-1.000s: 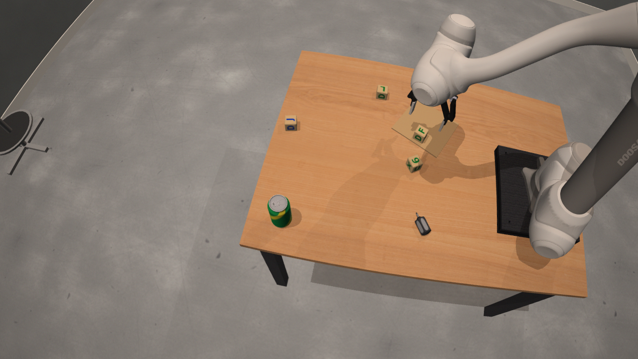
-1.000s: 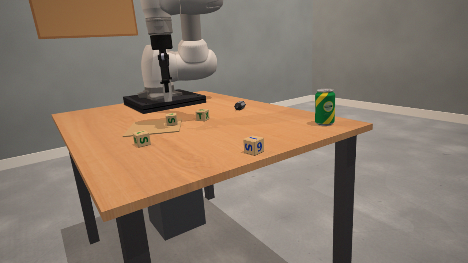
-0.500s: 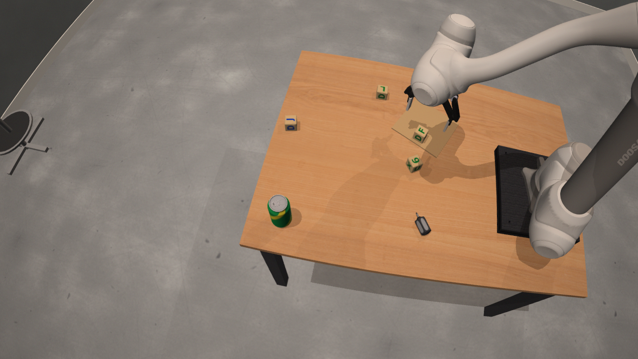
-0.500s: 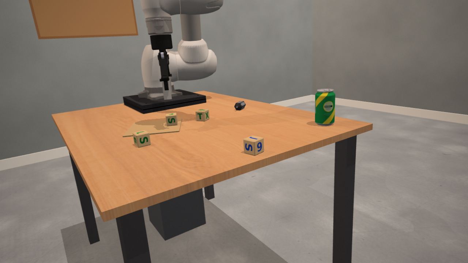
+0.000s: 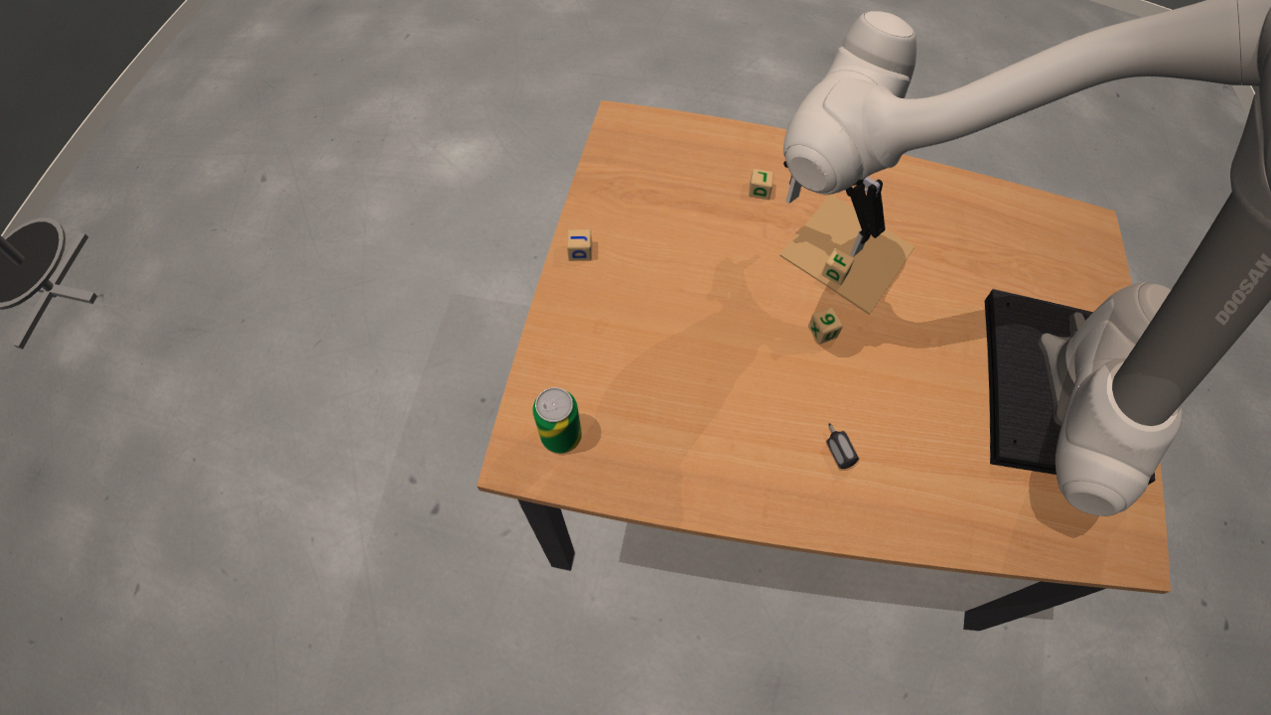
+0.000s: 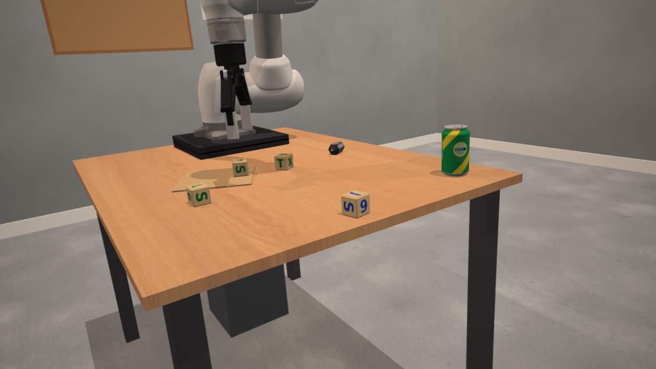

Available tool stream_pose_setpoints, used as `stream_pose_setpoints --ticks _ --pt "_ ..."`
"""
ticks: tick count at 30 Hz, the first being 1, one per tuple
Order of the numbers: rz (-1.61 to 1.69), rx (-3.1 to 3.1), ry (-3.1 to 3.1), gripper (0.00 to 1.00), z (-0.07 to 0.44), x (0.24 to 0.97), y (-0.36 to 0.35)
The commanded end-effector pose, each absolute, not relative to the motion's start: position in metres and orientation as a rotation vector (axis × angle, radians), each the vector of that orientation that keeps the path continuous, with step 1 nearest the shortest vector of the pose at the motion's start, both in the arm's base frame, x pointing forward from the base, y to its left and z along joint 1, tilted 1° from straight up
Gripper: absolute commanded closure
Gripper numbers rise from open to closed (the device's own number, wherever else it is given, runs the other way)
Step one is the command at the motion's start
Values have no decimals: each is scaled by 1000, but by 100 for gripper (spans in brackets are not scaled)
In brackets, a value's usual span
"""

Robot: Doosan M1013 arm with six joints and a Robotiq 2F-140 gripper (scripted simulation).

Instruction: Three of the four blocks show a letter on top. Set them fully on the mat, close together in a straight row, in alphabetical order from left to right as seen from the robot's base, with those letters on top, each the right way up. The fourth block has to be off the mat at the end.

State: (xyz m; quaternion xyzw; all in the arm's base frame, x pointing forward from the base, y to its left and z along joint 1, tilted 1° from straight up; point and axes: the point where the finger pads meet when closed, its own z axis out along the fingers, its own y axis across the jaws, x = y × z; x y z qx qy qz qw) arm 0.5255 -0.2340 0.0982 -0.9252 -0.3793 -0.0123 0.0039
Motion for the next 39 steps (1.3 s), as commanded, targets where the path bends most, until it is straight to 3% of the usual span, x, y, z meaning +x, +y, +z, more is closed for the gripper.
stream_pose_setpoints --ticks 1,39 --pt "-25 -2943 -1085 0 101 540 -238" --pt "-16 -3005 866 0 119 786 -263"
